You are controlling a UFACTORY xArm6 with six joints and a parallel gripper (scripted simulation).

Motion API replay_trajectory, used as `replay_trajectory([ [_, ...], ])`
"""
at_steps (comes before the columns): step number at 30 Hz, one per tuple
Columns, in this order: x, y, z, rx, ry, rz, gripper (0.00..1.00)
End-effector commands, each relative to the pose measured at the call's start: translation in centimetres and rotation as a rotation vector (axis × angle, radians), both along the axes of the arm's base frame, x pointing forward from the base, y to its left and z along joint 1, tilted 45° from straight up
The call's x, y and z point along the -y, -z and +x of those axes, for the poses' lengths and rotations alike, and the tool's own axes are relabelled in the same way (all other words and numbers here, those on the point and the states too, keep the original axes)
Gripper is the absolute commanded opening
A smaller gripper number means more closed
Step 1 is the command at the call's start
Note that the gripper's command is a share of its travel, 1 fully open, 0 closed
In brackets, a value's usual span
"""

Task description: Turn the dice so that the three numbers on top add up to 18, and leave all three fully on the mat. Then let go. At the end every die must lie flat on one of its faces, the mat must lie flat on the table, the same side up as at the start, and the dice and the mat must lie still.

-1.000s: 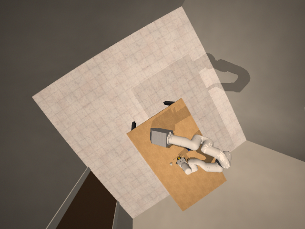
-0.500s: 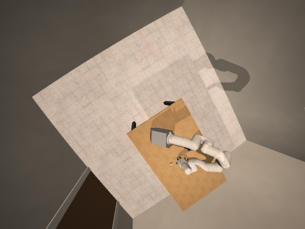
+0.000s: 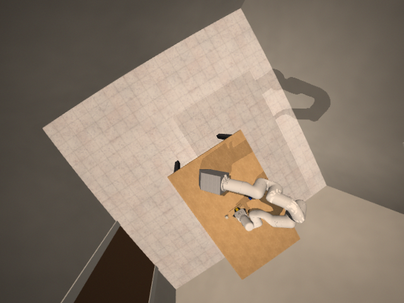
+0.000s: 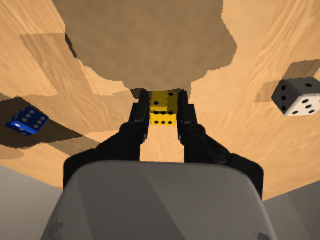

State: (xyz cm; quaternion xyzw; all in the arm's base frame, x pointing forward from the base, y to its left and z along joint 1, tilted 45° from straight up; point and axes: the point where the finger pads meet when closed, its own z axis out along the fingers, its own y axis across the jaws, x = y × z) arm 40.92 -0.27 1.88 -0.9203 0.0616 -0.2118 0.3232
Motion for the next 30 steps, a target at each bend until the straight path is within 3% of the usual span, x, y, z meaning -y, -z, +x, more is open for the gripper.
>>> replay_trajectory([
  [1, 0.1, -0.1, 0.0, 0.001, 0.001, -0.001, 0.33],
  [5, 0.1, -0.1, 0.0, 0.001, 0.001, -0.001, 0.42],
  [19, 0.2, -0.2, 0.0, 0.001, 0.001, -0.001, 0.42],
  [30, 2.0, -2.5, -1.4, 0.001, 0.001, -0.001, 0.42],
])
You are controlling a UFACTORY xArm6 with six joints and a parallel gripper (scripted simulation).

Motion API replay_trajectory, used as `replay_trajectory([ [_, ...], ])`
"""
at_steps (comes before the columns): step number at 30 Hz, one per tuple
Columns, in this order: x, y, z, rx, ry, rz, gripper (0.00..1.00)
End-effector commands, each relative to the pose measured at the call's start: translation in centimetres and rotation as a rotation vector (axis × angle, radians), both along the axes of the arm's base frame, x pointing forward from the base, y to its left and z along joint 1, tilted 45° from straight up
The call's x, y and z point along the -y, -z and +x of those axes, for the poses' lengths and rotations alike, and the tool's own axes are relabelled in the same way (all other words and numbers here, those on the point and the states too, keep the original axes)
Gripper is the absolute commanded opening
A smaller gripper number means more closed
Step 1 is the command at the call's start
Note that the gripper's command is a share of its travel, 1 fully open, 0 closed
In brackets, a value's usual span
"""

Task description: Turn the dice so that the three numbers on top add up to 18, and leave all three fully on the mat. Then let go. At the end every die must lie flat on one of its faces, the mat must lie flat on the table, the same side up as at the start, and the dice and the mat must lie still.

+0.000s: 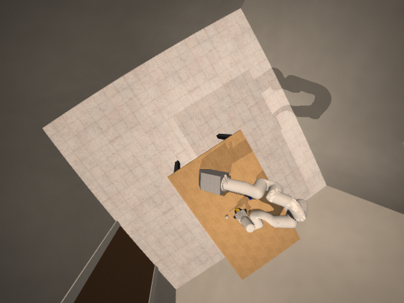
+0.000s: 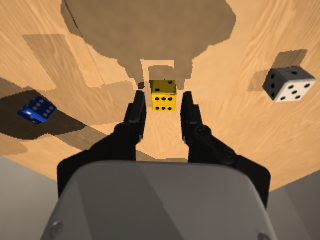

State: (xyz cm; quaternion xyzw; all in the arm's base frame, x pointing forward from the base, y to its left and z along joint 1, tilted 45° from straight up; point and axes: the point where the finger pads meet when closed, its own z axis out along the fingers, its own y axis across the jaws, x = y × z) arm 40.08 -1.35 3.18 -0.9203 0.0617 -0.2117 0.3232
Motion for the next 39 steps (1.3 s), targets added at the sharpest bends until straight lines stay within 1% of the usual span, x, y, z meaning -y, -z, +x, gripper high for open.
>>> replay_trajectory([
  [1, 1.2, -1.5, -0.8, 0.002, 0.001, -0.001, 0.42],
  [10, 3.6, -4.5, -2.6, 0.002, 0.001, -0.001, 0.42],
  [19, 4.1, -5.1, -3.0, 0.002, 0.001, -0.001, 0.42],
  [20, 4.1, -5.1, -3.0, 0.002, 0.001, -0.001, 1.0],
  [39, 4.1, -5.1, -3.0, 0.002, 0.001, -0.001, 1.0],
])
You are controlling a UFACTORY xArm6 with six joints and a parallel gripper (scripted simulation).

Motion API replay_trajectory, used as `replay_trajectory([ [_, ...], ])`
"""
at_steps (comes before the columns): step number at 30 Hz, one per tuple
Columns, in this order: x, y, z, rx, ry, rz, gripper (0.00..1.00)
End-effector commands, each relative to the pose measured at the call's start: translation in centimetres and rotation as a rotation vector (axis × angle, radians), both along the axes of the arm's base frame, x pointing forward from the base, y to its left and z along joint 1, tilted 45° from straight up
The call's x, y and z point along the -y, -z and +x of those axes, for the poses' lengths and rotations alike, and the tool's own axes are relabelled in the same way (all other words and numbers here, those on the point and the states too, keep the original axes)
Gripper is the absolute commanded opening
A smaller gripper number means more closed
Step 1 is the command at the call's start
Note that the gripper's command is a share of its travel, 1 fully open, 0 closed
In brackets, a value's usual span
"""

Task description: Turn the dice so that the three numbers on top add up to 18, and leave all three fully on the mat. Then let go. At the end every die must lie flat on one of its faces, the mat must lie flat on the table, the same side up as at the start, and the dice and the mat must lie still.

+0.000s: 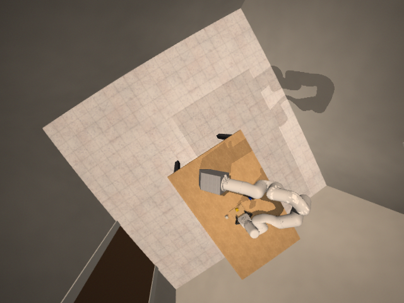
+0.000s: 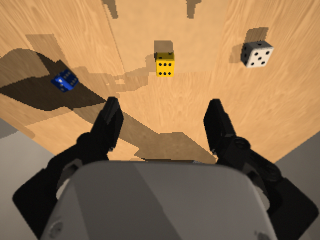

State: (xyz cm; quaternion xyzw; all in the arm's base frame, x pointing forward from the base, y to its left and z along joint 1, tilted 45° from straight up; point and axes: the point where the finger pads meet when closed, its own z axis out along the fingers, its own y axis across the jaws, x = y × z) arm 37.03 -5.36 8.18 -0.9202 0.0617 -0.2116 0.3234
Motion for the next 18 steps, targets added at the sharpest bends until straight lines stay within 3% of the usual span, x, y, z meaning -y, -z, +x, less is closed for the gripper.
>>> replay_trajectory([
  [1, 0.08, -0.06, 0.06, 0.002, 0.001, -0.001, 1.0],
  [10, 0.24, 0.05, 0.12, -0.028, 0.038, 0.021, 1.0],
  [18, 1.04, 0.63, 0.41, -0.18, 0.225, 0.134, 1.0],
])
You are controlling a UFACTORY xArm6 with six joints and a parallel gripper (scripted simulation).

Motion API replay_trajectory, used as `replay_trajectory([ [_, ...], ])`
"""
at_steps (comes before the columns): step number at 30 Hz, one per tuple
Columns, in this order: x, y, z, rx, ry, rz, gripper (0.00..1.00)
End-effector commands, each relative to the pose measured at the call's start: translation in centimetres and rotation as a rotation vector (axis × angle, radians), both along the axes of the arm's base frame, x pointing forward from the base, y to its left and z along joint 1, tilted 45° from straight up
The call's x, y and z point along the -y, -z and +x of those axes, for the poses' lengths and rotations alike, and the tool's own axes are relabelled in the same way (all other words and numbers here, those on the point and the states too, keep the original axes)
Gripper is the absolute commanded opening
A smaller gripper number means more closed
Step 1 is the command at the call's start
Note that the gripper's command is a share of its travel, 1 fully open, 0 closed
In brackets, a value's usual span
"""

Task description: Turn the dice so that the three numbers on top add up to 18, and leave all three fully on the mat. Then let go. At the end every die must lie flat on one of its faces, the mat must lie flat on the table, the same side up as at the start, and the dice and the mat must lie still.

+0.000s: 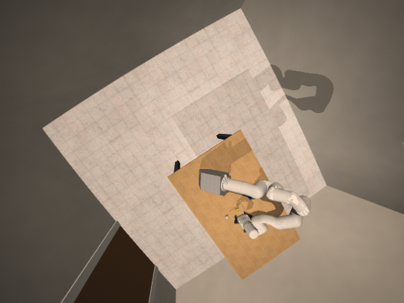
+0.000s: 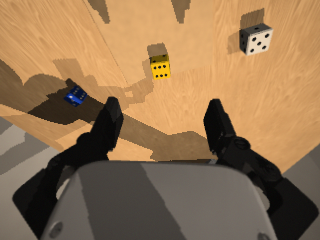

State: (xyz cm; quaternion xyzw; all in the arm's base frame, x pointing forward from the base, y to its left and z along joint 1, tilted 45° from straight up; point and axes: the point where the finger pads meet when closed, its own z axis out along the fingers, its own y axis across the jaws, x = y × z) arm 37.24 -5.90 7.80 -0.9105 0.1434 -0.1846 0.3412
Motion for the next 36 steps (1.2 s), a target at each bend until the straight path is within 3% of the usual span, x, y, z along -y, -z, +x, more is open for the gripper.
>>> replay_trajectory([
  [1, 0.6, 0.3, 0.2, -0.095, 0.111, 0.066, 1.0],
  [4, 0.9, 0.6, 0.3, -0.16, 0.192, 0.115, 1.0],
  [7, 0.9, 0.6, 0.3, -0.161, 0.192, 0.116, 1.0],
  [9, 1.3, 0.9, 0.5, -0.236, 0.285, 0.172, 1.0],
  [21, 2.5, 1.8, 0.8, -0.454, 0.555, 0.338, 1.0],
  [24, 2.5, 1.8, 0.8, -0.456, 0.557, 0.339, 1.0],
  [26, 2.9, 2.2, 0.9, -0.536, 0.657, 0.4, 1.0],
  [36, 3.8, 3.0, 1.1, -0.706, 0.868, 0.53, 1.0],
])
